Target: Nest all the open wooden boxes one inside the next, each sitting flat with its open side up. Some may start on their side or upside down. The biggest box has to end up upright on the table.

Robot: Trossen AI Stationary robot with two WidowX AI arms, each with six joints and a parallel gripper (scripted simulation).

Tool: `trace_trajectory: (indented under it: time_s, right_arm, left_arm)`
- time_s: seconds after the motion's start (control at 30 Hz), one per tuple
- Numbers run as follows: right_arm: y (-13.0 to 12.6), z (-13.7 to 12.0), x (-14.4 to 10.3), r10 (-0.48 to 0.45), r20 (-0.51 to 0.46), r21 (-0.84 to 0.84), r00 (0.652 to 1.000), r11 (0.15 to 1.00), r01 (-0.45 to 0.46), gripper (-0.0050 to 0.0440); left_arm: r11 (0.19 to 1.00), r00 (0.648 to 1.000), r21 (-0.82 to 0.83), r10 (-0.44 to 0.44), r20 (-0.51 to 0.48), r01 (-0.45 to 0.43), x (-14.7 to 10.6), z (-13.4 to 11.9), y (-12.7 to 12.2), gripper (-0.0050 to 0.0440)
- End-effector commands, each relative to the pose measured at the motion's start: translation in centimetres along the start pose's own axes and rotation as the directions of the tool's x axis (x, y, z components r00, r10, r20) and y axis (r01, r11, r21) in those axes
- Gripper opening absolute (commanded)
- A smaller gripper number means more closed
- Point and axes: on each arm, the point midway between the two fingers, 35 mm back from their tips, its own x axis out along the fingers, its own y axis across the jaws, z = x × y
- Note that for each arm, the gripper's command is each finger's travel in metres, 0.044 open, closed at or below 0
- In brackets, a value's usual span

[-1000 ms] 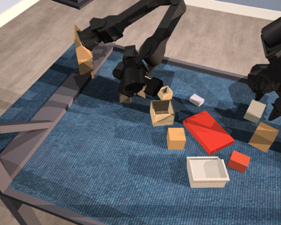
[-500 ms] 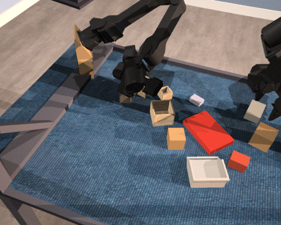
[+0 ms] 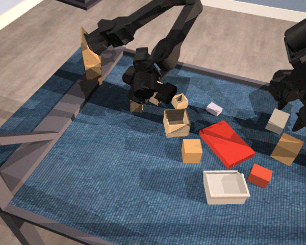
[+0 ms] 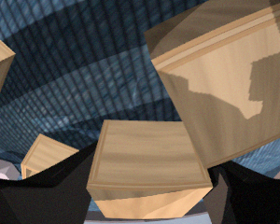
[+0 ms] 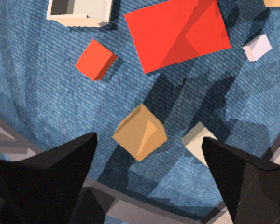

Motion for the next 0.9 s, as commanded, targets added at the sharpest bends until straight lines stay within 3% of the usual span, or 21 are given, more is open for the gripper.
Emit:
trace_trajectory:
  time_s: [0.0, 0.07, 0.53, 0.73, 0.87]
  right_arm:
    - [-0.1, 0.1, -0.1, 0.000, 0.002, 0.001, 1.000, 1.000, 0.000, 0.0400]
    - [-0.1, 0.1, -0.1, 0.000, 0.002, 0.001, 1.000, 1.000, 0.000, 0.0400]
    - [-0.1, 0.1, -0.1, 0.000, 0.002, 0.001, 1.000, 1.000, 0.000, 0.0400]
    - [-0.1, 0.1, -0.1, 0.000, 0.002, 0.001, 1.000, 1.000, 0.000, 0.0400]
    - [-0.1, 0.1, -0.1, 0.000, 0.002, 0.001, 1.000, 1.000, 0.000, 0.0400]
  left_arm:
    - [1.000, 1.000, -0.015, 0.002, 0.004, -0.002, -1.0, -0.2, 0.3, 0.0029]
    - [1.000, 1.000, -0.015, 0.002, 0.002, -0.002, -1.4, -0.4, 0.3, 0.0000]
    - [1.000, 1.000, -0.014, 0.006, -0.005, -0.006, -0.6, -2.8, -0.4, -0.0005]
    - [1.000, 1.000, -0.014, 0.004, -0.004, -0.004, -0.3, -2.9, -0.5, -0.0050]
    - [1.000, 1.000, -0.014, 0.004, -0.004, -0.004, 0.5, -2.6, -0.5, -0.0050]
